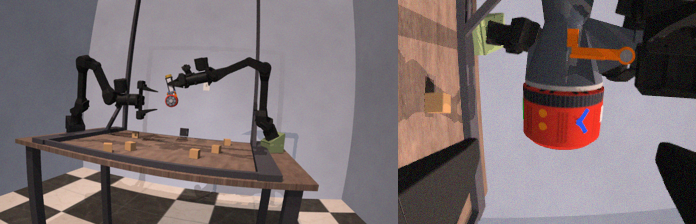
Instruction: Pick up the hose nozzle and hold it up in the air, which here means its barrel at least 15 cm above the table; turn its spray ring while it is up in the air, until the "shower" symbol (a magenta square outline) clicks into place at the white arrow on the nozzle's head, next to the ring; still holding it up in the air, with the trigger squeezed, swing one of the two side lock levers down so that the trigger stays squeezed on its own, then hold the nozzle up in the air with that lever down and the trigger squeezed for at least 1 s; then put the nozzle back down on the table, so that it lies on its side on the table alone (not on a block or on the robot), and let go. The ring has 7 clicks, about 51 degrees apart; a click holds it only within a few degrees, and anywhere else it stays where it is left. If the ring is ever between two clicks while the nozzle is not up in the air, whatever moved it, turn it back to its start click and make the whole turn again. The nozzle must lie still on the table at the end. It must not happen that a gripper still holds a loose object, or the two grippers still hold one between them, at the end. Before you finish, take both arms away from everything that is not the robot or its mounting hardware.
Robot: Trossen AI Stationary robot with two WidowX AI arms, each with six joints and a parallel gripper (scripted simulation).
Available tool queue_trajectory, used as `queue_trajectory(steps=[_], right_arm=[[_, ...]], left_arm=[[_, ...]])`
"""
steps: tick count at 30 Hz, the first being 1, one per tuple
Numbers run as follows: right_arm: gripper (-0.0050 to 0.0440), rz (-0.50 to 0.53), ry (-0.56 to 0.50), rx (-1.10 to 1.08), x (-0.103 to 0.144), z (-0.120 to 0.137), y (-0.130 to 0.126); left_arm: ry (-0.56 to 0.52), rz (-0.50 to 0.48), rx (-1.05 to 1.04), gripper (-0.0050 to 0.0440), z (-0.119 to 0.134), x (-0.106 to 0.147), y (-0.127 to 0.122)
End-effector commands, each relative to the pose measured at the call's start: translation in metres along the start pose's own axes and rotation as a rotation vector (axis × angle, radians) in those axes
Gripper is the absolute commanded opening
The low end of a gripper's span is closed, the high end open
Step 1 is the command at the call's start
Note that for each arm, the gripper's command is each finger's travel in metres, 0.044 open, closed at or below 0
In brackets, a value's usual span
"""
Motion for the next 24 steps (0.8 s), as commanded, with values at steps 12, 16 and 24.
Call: queue_trajectory(steps=[12,16,24], right_arm=[[0.0408,0.015,0.015,0.008,-0.02,0.004,-0.006],[0.0408,0.015,0.016,0.008,-0.027,0.004,-0.007],[0.0408,0.015,0.017,0.009,-0.035,0.004,-0.007]], left_arm=[[-0.038,0.001,0.007,0.017,-0.014,0.004,0.002],[-0.038,0.001,0.007,0.017,-0.014,0.004,0.002],[-0.038,0.001,0.007,0.017,-0.014,0.004,0.002]])
Point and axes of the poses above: on each arm, the point midway between the two fingers, 35 mm back from their tips, its own x axis back along the fingers, its own y axis across the jaws, z = x × y, the point moved 4 cm from there along x, back along the fingers, and after that the axes turned 9 degrees about x, right-handed, at the moved point
